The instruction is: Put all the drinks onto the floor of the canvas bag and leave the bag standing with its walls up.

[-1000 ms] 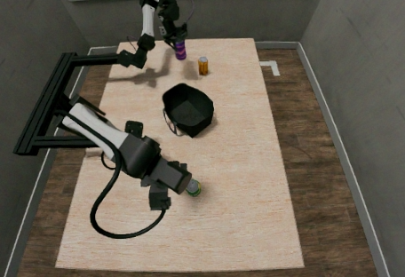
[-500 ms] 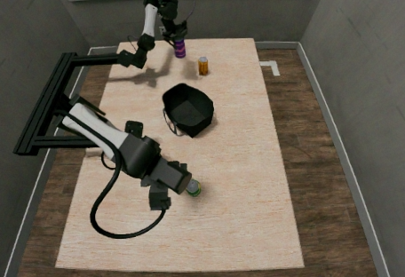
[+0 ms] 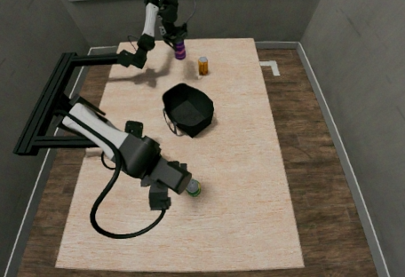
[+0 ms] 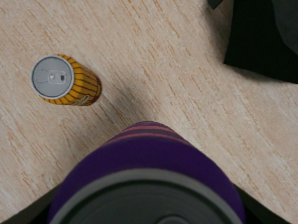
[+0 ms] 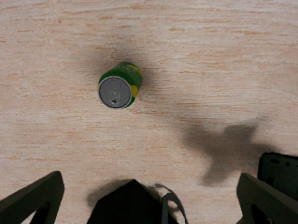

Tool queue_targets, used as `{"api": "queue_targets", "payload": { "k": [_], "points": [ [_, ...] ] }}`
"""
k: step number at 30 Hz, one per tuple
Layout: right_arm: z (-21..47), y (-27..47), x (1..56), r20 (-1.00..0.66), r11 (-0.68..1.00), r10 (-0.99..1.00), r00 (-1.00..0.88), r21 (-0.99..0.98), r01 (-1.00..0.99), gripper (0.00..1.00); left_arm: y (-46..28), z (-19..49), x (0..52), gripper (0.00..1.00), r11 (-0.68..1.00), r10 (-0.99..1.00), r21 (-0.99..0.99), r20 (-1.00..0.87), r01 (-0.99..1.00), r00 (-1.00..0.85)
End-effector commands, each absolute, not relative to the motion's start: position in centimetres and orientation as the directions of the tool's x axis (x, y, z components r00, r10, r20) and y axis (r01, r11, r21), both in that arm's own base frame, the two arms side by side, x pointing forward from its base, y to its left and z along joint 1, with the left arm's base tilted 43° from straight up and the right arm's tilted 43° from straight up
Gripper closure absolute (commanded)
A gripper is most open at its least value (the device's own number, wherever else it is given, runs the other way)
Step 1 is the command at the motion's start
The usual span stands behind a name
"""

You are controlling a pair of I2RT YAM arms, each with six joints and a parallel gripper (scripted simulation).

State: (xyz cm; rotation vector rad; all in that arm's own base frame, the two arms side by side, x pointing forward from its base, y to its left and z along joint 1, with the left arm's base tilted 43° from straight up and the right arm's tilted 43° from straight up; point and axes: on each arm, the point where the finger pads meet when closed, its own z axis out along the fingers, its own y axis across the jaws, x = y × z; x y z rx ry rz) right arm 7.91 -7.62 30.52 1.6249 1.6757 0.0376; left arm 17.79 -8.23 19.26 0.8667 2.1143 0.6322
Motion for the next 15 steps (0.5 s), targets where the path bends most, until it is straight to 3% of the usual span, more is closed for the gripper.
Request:
{"api": "queue_targets", "payload": {
  "k": [1,15],
  "points": [
    [31.5,-7.5,7.6,-0.511,0.189,0.848,0.140,0.539,0.821,0.00,-10.5,19.4,18.9,0.30,0.697,0.708,0.624,-0.524,0.353,-0.472],
    [31.5,-7.5,7.6,-0.511,0.189,0.848,0.140,0.539,0.821,0.00,-14.2,19.3,20.6,0.30,0.714,0.694,0.611,-0.553,0.343,-0.461]
  ]
}}
